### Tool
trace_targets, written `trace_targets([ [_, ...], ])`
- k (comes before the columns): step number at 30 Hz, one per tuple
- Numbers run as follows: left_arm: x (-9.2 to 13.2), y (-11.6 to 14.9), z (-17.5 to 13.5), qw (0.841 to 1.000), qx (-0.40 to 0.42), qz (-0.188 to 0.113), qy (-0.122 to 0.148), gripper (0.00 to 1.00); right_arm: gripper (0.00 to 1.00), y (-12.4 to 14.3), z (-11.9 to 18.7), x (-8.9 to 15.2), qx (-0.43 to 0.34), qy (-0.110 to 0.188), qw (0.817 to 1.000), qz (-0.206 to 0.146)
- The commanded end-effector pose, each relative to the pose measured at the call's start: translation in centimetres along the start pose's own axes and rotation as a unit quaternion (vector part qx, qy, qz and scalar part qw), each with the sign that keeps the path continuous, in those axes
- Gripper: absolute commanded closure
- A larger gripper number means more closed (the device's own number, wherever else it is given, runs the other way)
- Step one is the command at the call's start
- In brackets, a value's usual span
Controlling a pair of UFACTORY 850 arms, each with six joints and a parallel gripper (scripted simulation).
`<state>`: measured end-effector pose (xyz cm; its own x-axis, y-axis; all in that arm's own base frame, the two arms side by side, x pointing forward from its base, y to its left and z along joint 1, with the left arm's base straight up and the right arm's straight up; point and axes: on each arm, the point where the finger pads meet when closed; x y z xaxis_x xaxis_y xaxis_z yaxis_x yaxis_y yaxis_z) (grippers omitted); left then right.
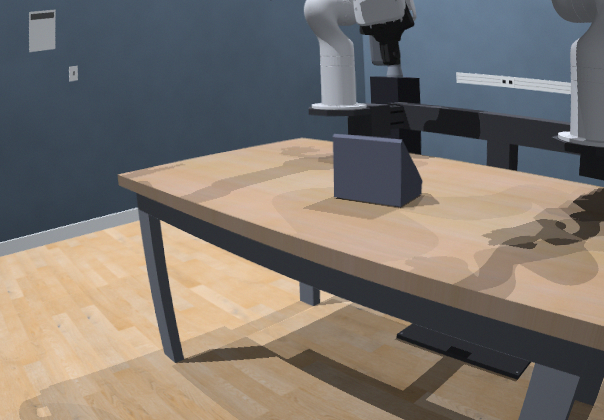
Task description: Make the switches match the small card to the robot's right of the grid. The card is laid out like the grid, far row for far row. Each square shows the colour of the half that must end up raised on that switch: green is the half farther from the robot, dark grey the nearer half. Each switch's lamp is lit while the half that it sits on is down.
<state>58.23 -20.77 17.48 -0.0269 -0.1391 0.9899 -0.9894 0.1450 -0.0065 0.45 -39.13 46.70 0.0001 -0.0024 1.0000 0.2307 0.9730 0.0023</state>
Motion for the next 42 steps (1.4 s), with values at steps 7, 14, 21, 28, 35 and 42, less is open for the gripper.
trace_targets([
  [7,1.1,-0.5,-5.1,1.0,-0.011,-0.006,0.016,1.0,0.0,0.0,0.0,0.1,0.0,0.0,1.0,0.001],
  [14,1.6,-0.5,-7.6,1.0,-0.016,-0.007,0.023,1.0,0.0,0.0,0.0,0.1,0.0,0.0,1.0,0.001],
  [21,2.3,-0.4,-11.0,0.999,-0.024,-0.008,0.035,1.0,0.0,0.0,0.0,0.1,0.0,0.0,1.0,0.001],
  [28,2.8,-0.2,-13.5,0.999,-0.029,-0.008,0.043,1.0,0.0,0.0,0.0,0.1,0.0,0.0,1.0,0.001],
  [35,3.5,0.2,-16.8,0.998,-0.037,-0.006,0.054,1.0,0.0,0.0,0.0,0.1,0.0,0.0,1.0,0.001],
  [42,4.2,0.8,-20.1,0.997,-0.045,-0.001,0.065,1.0,0.0,0.0,0.0,0.1,0.0,0.0,1.0,0.001],
])
Point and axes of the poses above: on each arm, the point where the finger pads meet when closed, its own x axis back along the fingers, its own z axis across the jaws, y = z × x, and after that the axes turned 14 degrees about -x, right-handed
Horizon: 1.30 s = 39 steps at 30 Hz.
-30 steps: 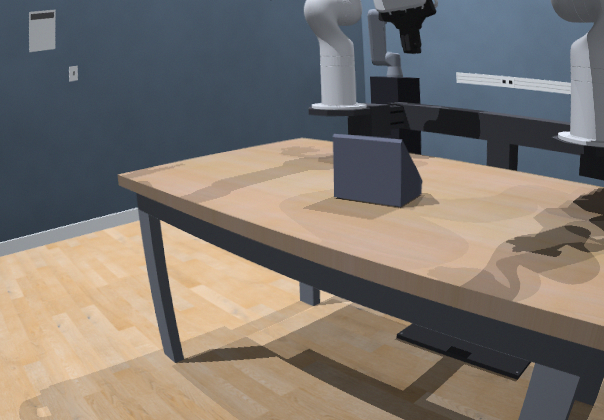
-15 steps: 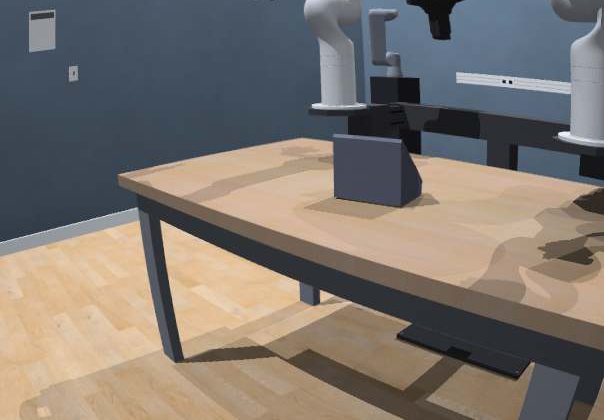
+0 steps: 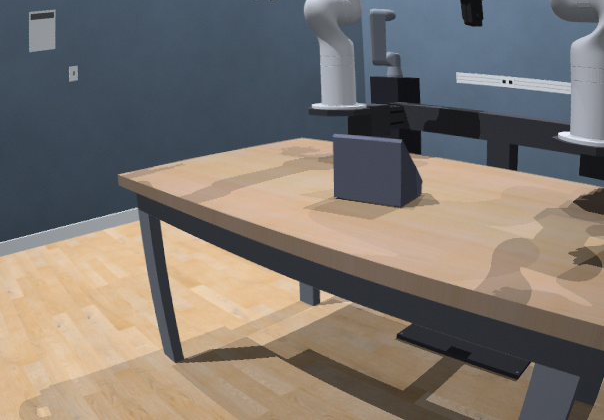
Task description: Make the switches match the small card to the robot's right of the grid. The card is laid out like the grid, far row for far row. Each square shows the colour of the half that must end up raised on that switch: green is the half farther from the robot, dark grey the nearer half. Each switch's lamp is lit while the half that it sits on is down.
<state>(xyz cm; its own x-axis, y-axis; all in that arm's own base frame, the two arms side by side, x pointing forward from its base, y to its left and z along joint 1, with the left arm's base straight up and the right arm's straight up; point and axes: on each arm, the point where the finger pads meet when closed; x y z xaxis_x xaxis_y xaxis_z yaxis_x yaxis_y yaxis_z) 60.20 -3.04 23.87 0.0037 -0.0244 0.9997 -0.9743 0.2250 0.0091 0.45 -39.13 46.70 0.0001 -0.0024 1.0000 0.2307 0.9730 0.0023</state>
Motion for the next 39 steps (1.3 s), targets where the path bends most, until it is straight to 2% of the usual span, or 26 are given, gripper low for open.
trace_targets([
  [1,0.8,0.5,-1.9,1.0,-0.006,0.004,0.007,1.0,0.0,0.0,0.0,0.1,0.0,0.0,1.0,0.001],
  [6,1.0,0.8,-2.6,1.0,-0.011,0.003,0.011,1.0,0.0,0.0,0.0,0.1,0.0,0.0,1.0,0.001],
  [18,-2.0,0.7,6.7,0.996,-0.069,-0.054,-0.008,1.0,0.0,0.0,0.0,0.1,0.0,0.0,1.0,0.001],
  [20,-2.0,0.7,6.7,0.996,-0.069,-0.054,-0.008,1.0,0.0,0.0,0.0,0.1,0.0,0.0,1.0,0.001],
  [35,-5.4,2.5,17.1,0.983,-0.136,-0.114,-0.051,1.0,0.0,0.0,0.0,0.1,0.0,0.0,1.0,0.001],
  [37,-5.4,2.5,17.1,0.983,-0.136,-0.114,-0.051,1.0,0.0,0.0,0.0,0.1,0.0,0.0,1.0,0.001],
  [39,-5.8,2.8,18.3,0.98,-0.145,-0.121,-0.059,1.0,0.0,0.0,0.0,0.1,0.0,0.0,1.0,0.001],
])
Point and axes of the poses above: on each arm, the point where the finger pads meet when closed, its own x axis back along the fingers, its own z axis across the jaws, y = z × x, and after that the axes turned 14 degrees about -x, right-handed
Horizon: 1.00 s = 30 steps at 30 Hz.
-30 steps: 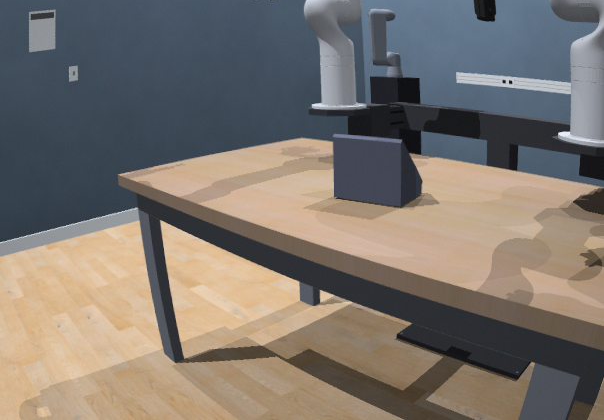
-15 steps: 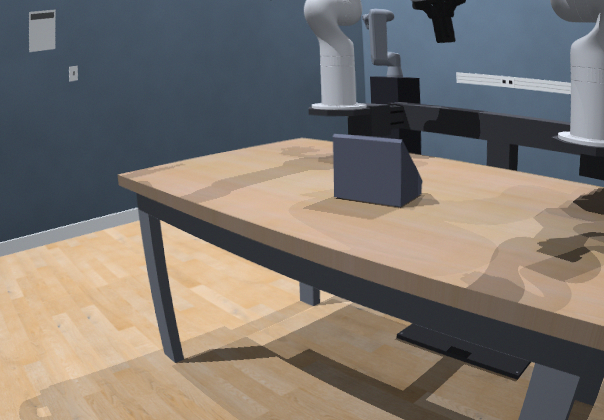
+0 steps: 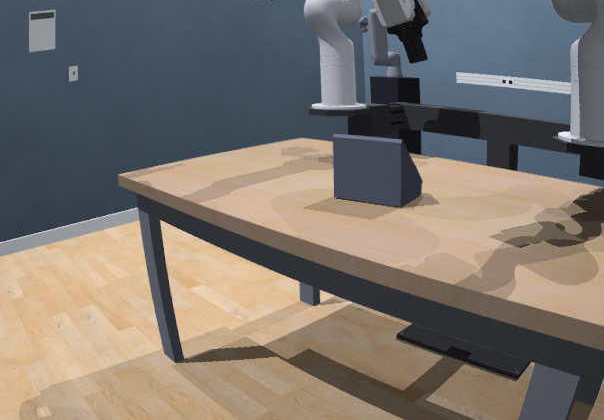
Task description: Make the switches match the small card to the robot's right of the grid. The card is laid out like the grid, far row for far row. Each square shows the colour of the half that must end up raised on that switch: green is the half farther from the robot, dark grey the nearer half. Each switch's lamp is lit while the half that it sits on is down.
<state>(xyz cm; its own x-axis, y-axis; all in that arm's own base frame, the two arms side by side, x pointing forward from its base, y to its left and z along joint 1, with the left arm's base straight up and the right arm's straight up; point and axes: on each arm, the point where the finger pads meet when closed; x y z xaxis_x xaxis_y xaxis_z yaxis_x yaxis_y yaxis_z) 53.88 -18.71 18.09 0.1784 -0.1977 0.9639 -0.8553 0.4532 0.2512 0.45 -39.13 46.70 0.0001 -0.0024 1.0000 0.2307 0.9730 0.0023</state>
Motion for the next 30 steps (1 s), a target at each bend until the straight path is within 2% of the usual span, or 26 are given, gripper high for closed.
trace_targets([
  [1,-0.4,-0.3,2.2,1.0,-0.013,-0.012,-0.012,1.0,0.0,0.0,0.0,0.1,0.0,0.0,1.0,0.001],
  [13,-2.3,-0.1,9.8,0.995,-0.059,-0.049,-0.062,1.0,0.0,0.0,0.0,0.1,0.0,0.0,1.0,0.001],
  [15,-2.3,-0.1,9.8,0.995,-0.059,-0.049,-0.062,1.0,0.0,0.0,0.0,0.1,0.0,0.0,1.0,0.001],
  [30,-4.5,1.3,18.0,0.982,-0.108,-0.081,-0.132,1.0,0.0,0.0,0.0,0.1,0.0,0.0,1.0,0.001],
])
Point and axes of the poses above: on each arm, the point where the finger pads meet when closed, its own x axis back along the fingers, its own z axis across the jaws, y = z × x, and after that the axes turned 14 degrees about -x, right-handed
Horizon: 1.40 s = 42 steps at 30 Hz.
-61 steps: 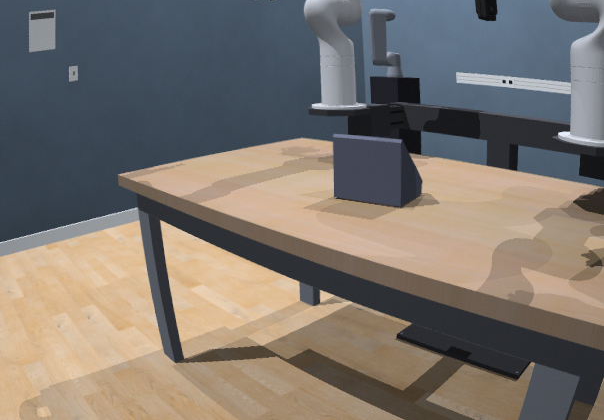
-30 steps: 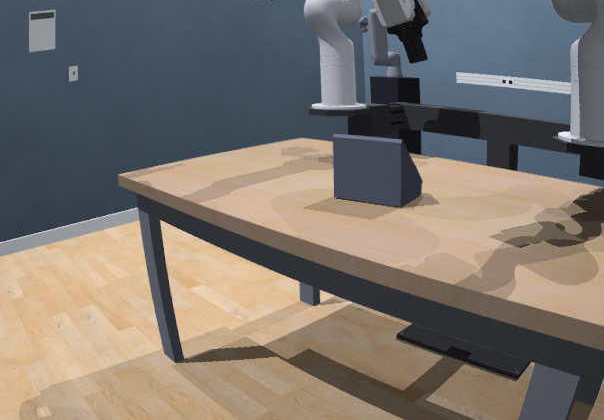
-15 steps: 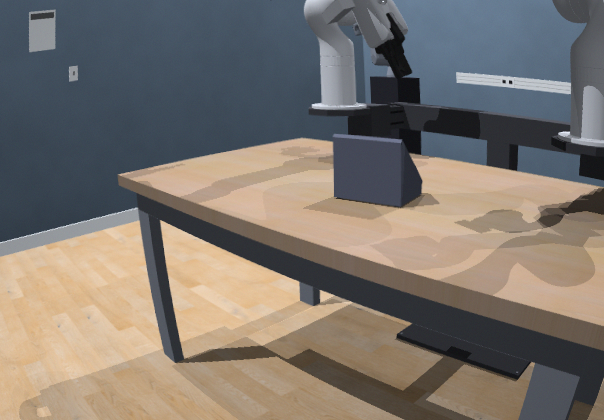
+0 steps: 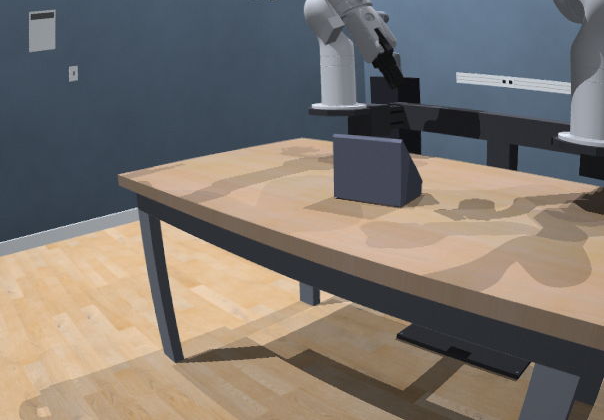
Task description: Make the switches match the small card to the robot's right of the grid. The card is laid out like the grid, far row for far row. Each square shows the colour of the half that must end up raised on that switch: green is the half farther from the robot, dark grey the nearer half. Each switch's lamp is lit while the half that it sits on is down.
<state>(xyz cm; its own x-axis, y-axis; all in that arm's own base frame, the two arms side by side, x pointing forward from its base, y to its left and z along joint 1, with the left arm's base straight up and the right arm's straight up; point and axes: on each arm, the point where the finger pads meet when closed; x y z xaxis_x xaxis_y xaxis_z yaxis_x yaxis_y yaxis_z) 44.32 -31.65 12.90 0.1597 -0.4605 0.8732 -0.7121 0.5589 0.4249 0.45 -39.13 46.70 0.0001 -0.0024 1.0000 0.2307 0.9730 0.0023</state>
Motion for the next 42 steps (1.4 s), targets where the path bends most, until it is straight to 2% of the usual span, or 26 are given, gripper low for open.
trace_targets([
  [1,0.0,-0.1,1.7,1.0,-0.009,-0.006,-0.016,1.0,0.0,0.0,0.0,0.1,0.0,0.0,1.0,0.001],
  [17,-0.6,0.4,9.2,0.994,-0.048,-0.024,-0.091,1.0,0.0,0.0,0.0,0.1,0.0,0.0,1.0,0.001],
  [19,-0.6,0.4,9.2,0.994,-0.048,-0.024,-0.091,1.0,0.0,0.0,0.0,0.1,0.0,0.0,1.0,0.001],
  [34,-1.4,1.4,15.4,0.983,-0.077,-0.029,-0.163,1.0,0.0,0.0,0.0,0.1,0.0,0.0,1.0,0.001],
  [36,-1.4,1.4,15.4,0.983,-0.077,-0.029,-0.163,1.0,0.0,0.0,0.0,0.1,0.0,0.0,1.0,0.001],
  [42,-1.7,1.9,17.5,0.978,-0.087,-0.028,-0.19,1.0,0.0,0.0,0.0,0.1,0.0,0.0,1.0,0.001],
])
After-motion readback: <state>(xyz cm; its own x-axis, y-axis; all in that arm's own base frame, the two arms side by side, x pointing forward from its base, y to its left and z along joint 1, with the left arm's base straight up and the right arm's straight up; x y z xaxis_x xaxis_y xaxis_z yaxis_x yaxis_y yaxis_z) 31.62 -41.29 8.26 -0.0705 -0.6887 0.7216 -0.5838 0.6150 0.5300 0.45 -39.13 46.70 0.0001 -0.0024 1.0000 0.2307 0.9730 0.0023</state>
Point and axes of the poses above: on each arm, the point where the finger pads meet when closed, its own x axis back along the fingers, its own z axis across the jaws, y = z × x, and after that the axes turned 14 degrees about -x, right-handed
